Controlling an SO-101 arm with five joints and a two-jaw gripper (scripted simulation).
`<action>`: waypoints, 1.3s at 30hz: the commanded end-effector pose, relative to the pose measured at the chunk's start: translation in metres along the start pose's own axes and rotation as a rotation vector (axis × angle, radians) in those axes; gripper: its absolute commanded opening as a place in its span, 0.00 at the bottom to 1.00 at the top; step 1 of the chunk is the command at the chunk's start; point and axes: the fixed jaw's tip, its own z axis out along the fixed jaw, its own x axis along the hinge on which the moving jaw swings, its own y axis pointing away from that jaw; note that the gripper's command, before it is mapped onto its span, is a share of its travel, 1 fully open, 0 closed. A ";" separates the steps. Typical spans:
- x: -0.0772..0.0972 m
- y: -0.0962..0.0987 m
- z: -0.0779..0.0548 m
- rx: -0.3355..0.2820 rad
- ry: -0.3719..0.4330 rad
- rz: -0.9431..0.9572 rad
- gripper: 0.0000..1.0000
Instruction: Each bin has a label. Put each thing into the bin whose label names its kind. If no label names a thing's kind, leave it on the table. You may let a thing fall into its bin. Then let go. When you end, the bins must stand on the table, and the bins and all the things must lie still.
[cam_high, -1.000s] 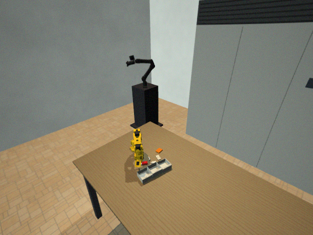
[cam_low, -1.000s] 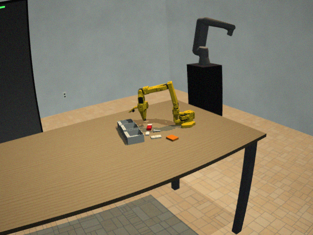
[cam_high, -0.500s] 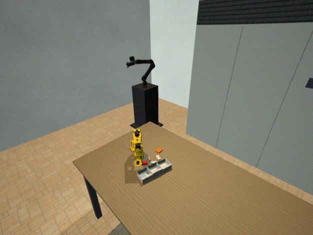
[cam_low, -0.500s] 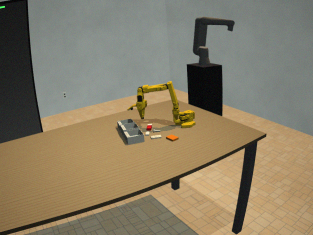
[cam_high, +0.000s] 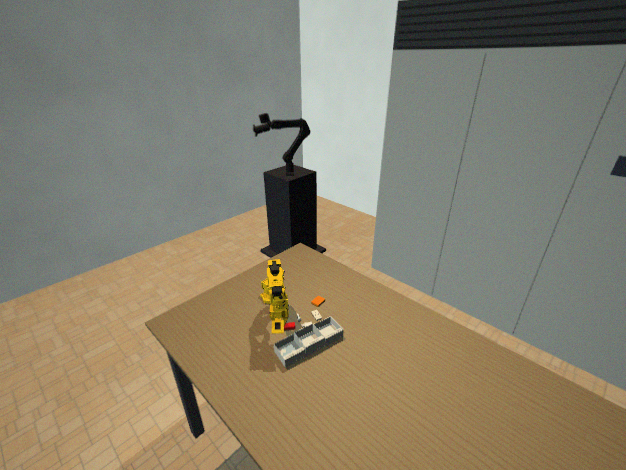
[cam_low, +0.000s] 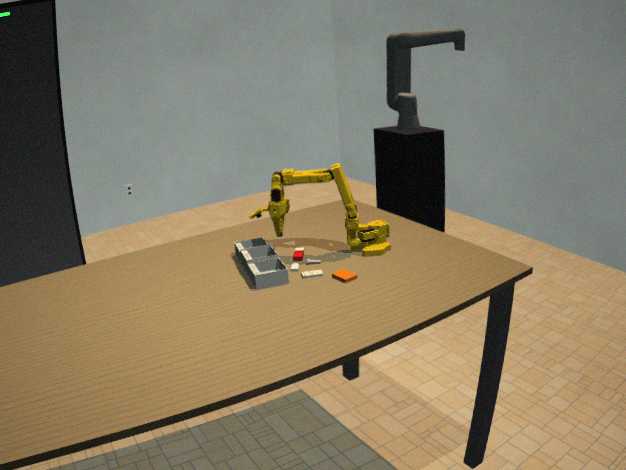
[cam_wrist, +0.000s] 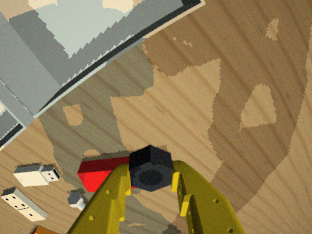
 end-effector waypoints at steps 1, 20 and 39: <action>-0.005 0.003 -0.008 -0.007 -0.041 -0.017 0.00; -0.016 0.008 -0.014 -0.012 -0.073 -0.051 0.00; -0.026 0.013 -0.019 -0.017 -0.106 -0.086 0.00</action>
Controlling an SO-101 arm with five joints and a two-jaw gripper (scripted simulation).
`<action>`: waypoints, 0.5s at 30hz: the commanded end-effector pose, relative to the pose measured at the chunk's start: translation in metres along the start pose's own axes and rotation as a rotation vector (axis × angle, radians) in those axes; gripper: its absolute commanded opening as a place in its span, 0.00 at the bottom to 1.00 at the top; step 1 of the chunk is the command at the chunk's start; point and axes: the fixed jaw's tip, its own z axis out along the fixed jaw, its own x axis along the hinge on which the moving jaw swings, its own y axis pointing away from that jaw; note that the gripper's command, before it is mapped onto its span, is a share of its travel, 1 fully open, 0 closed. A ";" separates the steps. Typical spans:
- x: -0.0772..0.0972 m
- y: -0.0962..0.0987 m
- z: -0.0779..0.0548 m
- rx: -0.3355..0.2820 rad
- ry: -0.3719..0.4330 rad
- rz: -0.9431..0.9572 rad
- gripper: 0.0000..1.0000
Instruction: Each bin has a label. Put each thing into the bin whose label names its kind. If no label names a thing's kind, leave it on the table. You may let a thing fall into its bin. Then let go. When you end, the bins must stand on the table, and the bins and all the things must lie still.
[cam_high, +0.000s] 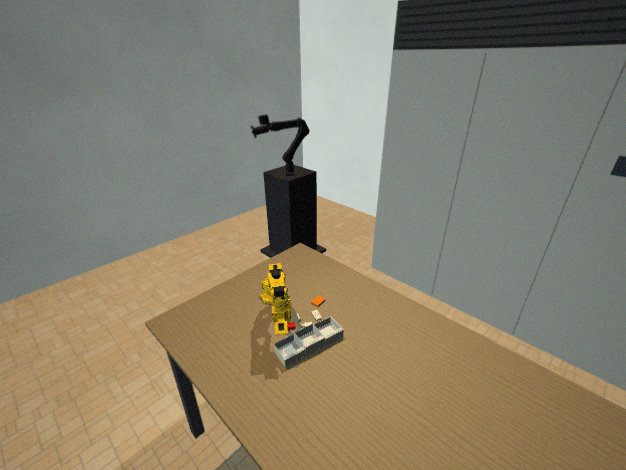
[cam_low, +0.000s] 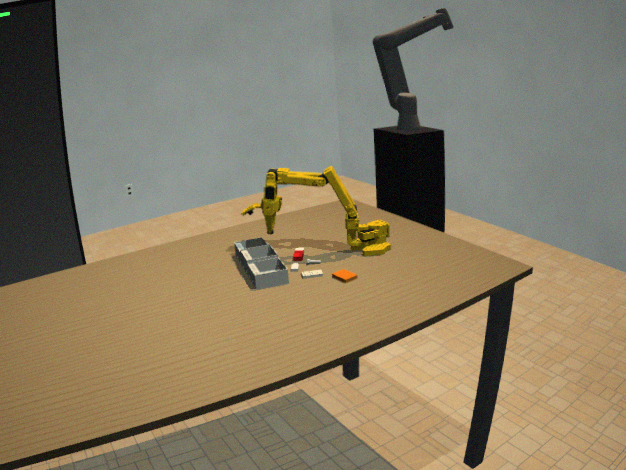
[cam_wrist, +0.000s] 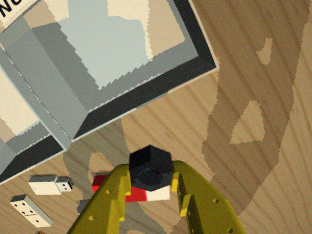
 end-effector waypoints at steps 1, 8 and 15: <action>-0.005 0.002 -0.009 -0.006 -0.044 -0.015 0.00; -0.008 0.004 -0.009 -0.007 -0.055 -0.026 0.00; -0.016 0.007 -0.008 -0.010 -0.081 -0.049 0.00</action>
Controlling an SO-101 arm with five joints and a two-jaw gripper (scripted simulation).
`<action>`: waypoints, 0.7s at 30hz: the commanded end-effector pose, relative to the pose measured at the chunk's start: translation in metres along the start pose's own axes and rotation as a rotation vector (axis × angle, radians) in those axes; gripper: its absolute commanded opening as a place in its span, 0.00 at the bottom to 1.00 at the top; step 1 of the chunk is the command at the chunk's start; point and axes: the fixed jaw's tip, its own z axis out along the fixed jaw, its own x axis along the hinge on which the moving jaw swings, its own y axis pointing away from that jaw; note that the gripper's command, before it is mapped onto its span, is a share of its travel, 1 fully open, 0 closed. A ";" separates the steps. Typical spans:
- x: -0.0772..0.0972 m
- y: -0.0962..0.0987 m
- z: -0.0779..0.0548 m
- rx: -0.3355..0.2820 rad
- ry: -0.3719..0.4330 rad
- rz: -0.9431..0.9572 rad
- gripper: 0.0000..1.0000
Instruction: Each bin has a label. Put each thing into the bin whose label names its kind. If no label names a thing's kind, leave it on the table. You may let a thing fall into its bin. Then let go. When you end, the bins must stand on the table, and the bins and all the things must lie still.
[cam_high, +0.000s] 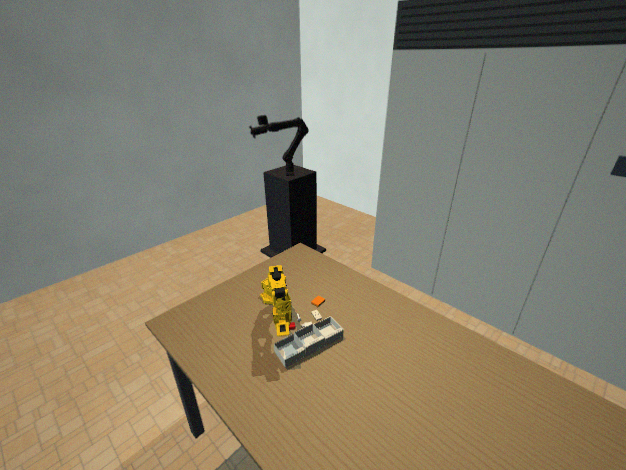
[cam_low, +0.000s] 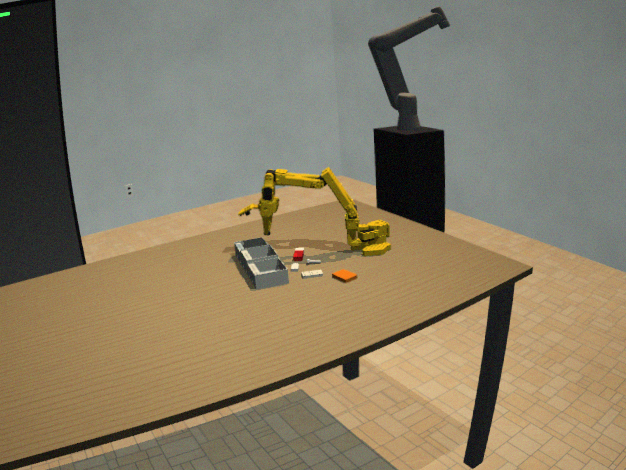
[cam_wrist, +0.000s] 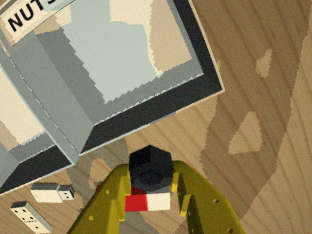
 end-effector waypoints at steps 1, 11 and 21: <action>-0.008 0.003 -0.010 -0.007 -0.056 -0.020 0.00; -0.017 0.007 -0.009 -0.010 -0.091 -0.052 0.00; -0.018 0.007 -0.009 -0.010 -0.094 -0.055 0.00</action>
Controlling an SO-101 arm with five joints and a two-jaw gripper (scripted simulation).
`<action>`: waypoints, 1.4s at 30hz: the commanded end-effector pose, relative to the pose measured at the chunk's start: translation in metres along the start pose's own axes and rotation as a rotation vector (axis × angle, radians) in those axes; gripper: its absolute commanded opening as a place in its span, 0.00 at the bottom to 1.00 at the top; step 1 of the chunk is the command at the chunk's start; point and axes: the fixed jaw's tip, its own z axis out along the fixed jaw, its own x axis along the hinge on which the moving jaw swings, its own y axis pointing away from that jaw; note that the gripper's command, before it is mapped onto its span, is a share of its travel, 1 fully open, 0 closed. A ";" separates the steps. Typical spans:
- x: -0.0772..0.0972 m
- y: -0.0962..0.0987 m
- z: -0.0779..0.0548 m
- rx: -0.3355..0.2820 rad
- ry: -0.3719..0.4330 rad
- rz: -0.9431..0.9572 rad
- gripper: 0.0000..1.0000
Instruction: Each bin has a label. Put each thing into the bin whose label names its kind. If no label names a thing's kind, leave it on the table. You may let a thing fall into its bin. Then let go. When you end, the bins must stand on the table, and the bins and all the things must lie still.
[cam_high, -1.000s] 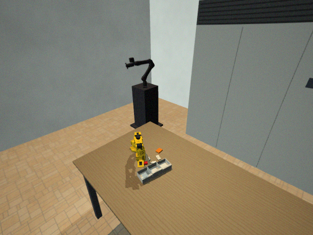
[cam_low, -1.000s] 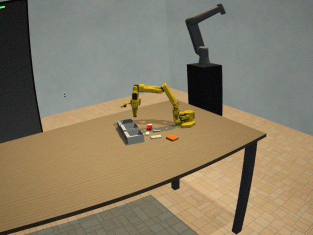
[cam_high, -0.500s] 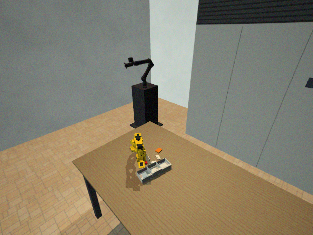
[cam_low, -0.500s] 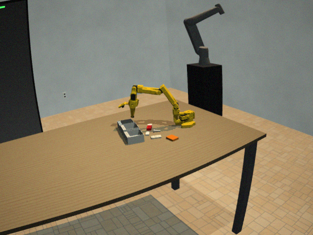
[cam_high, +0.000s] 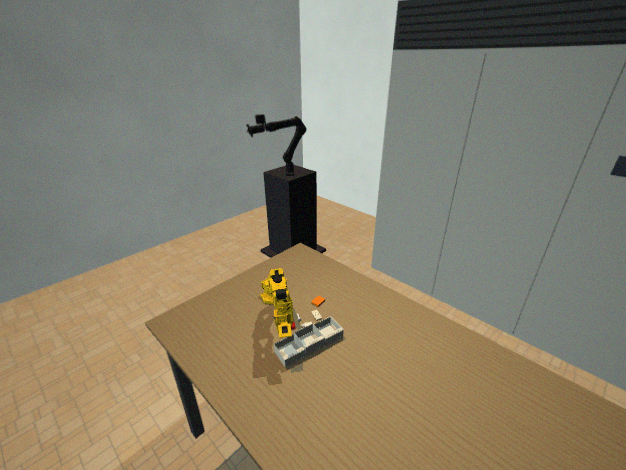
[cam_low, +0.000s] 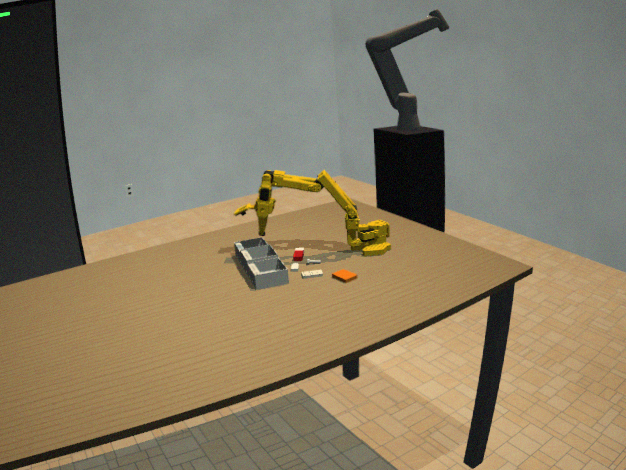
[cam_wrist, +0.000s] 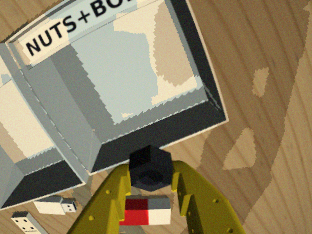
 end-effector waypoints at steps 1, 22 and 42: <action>-0.006 0.002 -0.010 -0.005 -0.049 -0.015 0.00; -0.025 0.009 -0.007 -0.010 -0.141 -0.075 0.00; -0.027 0.009 -0.007 -0.011 -0.150 -0.081 0.00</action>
